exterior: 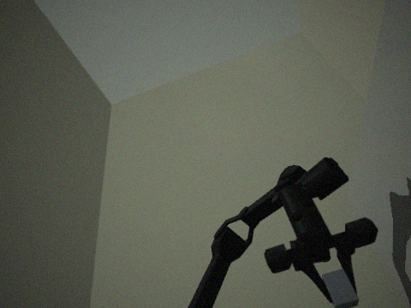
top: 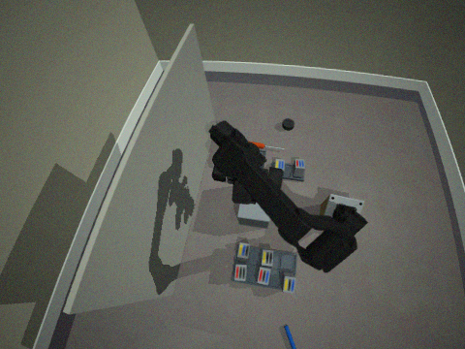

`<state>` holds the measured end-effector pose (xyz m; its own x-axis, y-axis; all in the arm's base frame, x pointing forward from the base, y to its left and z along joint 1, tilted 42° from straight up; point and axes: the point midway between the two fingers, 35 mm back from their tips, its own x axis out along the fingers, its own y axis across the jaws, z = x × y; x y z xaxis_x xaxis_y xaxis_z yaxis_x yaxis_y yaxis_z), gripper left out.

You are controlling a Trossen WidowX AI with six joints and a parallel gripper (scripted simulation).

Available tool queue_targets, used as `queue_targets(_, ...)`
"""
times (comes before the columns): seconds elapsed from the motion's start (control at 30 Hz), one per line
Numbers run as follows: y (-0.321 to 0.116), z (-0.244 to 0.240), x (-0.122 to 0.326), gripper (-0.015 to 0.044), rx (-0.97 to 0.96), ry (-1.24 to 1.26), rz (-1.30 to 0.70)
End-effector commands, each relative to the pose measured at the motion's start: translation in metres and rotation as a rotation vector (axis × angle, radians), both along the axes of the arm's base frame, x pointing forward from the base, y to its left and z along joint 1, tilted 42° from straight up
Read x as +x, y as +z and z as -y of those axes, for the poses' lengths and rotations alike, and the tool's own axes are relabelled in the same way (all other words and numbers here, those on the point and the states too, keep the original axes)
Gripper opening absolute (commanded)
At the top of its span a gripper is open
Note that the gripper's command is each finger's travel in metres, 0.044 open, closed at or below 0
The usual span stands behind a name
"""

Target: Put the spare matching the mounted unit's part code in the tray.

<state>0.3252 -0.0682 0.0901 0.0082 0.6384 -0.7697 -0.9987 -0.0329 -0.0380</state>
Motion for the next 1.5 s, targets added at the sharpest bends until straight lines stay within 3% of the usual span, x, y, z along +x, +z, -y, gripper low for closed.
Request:
queue_targets(0.0,-0.015,0.016,0.008,0.0,-0.004,0.007,0.007)
queue_targets(0.87,-0.124,0.097,0.027,0.0,0.022,0.035,0.03)
queue_targets(1.47,-0.135,0.092,0.028,0.0,0.023,0.036,0.031)
